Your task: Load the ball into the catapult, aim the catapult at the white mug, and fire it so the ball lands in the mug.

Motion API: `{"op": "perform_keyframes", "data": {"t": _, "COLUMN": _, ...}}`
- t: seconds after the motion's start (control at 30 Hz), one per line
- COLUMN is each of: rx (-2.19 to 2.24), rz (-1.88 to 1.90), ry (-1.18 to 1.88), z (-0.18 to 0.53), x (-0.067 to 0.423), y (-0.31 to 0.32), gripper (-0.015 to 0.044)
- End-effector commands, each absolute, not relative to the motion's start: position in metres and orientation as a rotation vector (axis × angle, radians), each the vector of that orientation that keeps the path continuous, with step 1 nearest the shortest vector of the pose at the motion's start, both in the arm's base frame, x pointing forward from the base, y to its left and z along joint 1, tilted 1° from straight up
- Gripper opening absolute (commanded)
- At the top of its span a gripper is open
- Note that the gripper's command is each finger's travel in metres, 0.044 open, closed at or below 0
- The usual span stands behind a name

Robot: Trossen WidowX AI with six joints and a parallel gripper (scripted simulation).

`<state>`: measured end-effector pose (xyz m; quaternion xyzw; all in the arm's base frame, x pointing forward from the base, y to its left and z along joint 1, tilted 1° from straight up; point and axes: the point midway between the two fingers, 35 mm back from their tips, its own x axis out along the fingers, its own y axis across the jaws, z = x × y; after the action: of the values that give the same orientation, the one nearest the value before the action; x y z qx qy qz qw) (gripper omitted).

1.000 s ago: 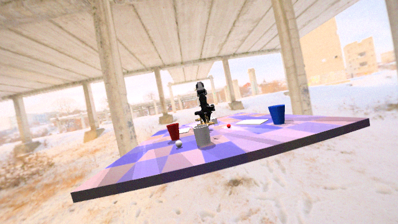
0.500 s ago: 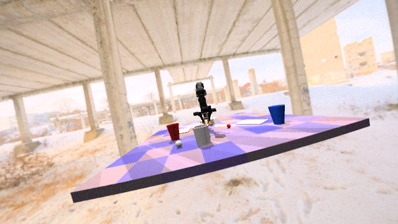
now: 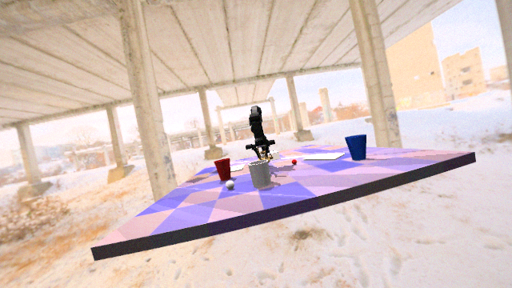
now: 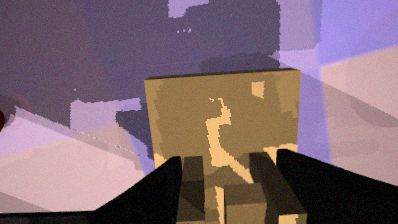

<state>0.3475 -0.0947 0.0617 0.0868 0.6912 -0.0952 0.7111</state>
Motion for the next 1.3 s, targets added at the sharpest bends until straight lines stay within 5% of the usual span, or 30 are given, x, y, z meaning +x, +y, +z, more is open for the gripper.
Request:
{"op": "perform_keyframes", "data": {"t": 0.0, "rx": 0.195, "rz": -0.218, "ry": 1.525, "z": 0.060, "x": 0.350, "y": -0.096, "gripper": 0.0000}}
{"op": "perform_keyframes", "data": {"t": 1.07, "rx": 0.195, "rz": -0.216, "ry": 1.525, "z": 0.021, "x": 0.352, "y": -0.097, "gripper": 0.0000}}
{"op": "perform_keyframes", "data": {"t": 1.27, "rx": 0.195, "rz": -0.216, "ry": 1.525, "z": 0.021, "x": 0.352, "y": -0.097, "gripper": 0.0157}}
